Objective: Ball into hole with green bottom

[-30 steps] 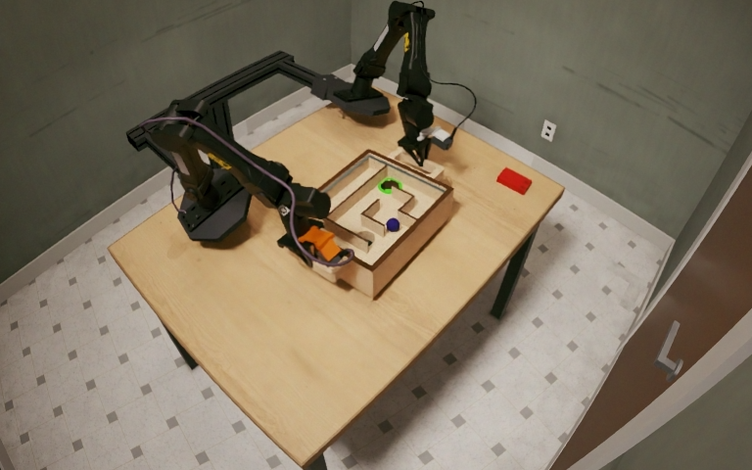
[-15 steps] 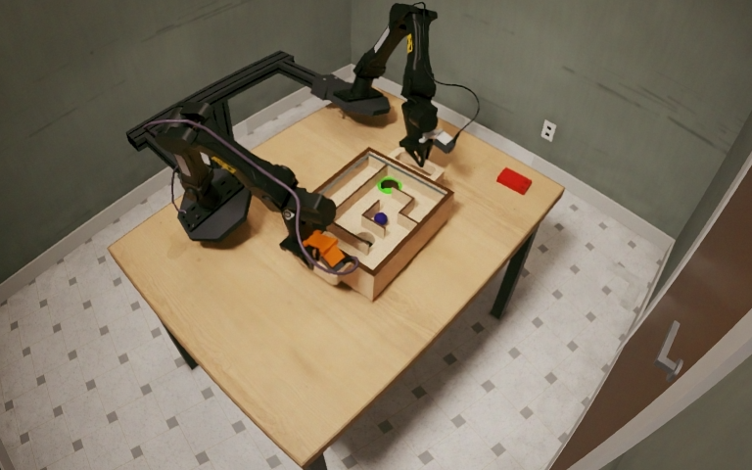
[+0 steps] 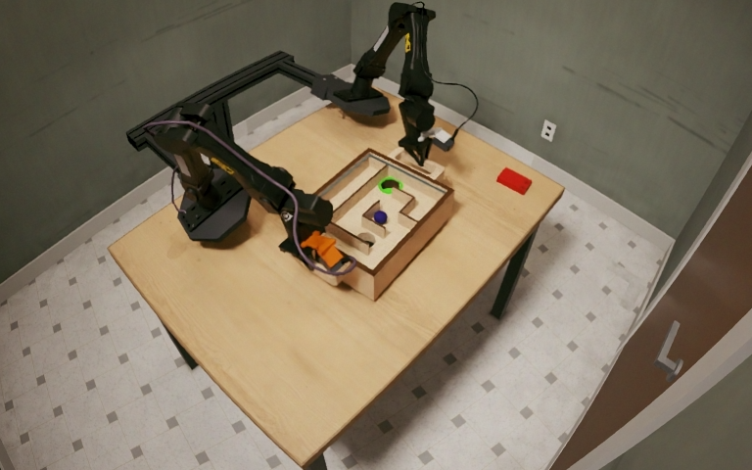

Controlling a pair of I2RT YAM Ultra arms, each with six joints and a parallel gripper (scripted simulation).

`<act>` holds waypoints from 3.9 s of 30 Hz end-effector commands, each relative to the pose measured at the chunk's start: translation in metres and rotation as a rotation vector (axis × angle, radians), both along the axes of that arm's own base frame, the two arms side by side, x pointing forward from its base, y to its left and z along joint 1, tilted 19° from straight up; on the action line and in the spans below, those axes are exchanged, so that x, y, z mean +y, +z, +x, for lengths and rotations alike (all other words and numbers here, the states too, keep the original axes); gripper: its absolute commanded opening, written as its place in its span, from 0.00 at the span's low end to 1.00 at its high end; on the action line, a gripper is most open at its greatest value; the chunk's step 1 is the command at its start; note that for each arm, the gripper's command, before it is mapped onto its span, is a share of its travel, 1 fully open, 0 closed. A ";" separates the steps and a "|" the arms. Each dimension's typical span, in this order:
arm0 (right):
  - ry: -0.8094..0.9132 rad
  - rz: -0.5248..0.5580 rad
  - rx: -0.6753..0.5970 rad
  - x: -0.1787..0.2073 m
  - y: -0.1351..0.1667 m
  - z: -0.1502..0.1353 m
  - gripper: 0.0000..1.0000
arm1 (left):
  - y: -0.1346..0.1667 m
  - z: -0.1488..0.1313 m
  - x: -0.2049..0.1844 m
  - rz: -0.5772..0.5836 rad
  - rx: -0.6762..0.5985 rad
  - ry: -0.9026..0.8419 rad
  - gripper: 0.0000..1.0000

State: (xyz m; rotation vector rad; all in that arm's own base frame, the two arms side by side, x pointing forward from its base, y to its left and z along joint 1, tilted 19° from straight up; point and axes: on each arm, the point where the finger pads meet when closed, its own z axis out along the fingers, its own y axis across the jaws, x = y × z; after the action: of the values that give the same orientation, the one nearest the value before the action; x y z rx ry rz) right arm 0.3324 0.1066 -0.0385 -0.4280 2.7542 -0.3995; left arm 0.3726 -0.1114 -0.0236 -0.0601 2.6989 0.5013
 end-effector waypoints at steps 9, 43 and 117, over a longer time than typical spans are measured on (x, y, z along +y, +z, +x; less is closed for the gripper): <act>0.023 0.032 -0.211 0.036 0.057 0.035 0.00 | 0.032 0.033 -0.021 -0.088 -0.183 -0.051 0.00; -0.001 0.033 -0.146 0.024 0.041 0.030 0.00 | 0.038 0.039 -0.029 -0.098 -0.149 -0.033 0.00; 0.051 0.075 -0.198 0.034 0.042 0.034 0.00 | 0.048 0.032 -0.041 -0.048 -0.201 -0.050 0.00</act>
State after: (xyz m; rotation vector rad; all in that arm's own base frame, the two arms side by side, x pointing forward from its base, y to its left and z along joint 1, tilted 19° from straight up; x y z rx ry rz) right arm 0.3247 0.1012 -0.0407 -0.4250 2.7576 -0.4031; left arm 0.3653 -0.1152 -0.0224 -0.0475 2.6964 0.5337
